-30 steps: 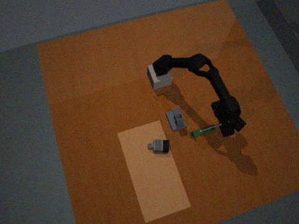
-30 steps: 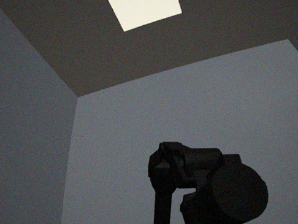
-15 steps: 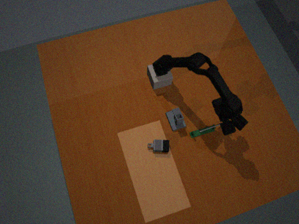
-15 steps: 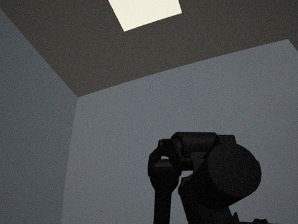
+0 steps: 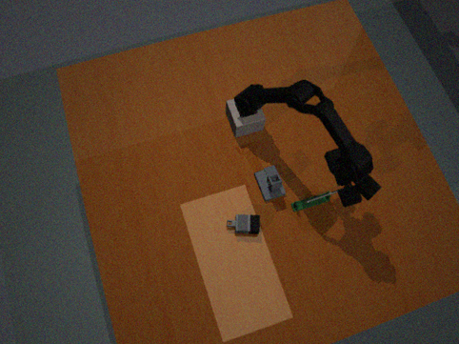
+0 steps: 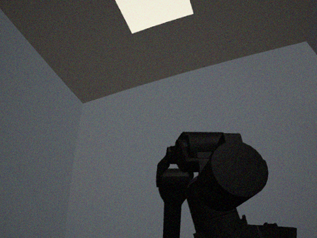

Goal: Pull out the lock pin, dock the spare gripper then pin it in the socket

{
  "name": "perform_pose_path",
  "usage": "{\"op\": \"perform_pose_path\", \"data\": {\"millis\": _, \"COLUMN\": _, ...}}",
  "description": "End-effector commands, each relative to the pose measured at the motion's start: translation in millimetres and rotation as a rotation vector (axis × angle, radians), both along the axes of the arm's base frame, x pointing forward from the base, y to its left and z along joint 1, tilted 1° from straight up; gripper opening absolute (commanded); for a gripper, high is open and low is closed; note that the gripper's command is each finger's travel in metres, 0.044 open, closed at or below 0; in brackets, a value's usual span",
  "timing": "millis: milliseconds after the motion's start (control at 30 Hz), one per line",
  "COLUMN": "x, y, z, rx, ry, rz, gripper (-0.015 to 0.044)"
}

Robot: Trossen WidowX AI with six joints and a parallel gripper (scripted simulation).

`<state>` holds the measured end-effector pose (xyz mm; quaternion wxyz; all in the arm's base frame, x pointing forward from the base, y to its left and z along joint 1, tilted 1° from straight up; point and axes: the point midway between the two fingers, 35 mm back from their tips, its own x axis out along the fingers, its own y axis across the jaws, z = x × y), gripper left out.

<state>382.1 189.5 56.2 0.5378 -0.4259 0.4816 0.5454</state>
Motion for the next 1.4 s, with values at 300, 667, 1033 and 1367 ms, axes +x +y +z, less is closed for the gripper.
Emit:
{"op": "perform_pose_path", "data": {"millis": 300, "x": 11, "y": -54, "z": 43, "rx": -0.017, "ry": -0.096, "rz": -0.007, "gripper": 0.018}}
{"op": "perform_pose_path", "data": {"millis": 667, "x": 16, "y": -52, "z": -20, "rx": -0.016, "ry": -0.096, "rz": -0.008, "gripper": 0.018}}
{"op": "perform_pose_path", "data": {"millis": 1033, "x": 16, "y": -51, "z": -37, "rx": -0.016, "ry": -0.096, "rz": -0.008, "gripper": 0.018}}
{"op": "perform_pose_path", "data": {"millis": 1367, "x": 16, "y": -50, "z": -54, "rx": -0.016, "ry": -0.096, "rz": -0.008, "gripper": 0.018}}
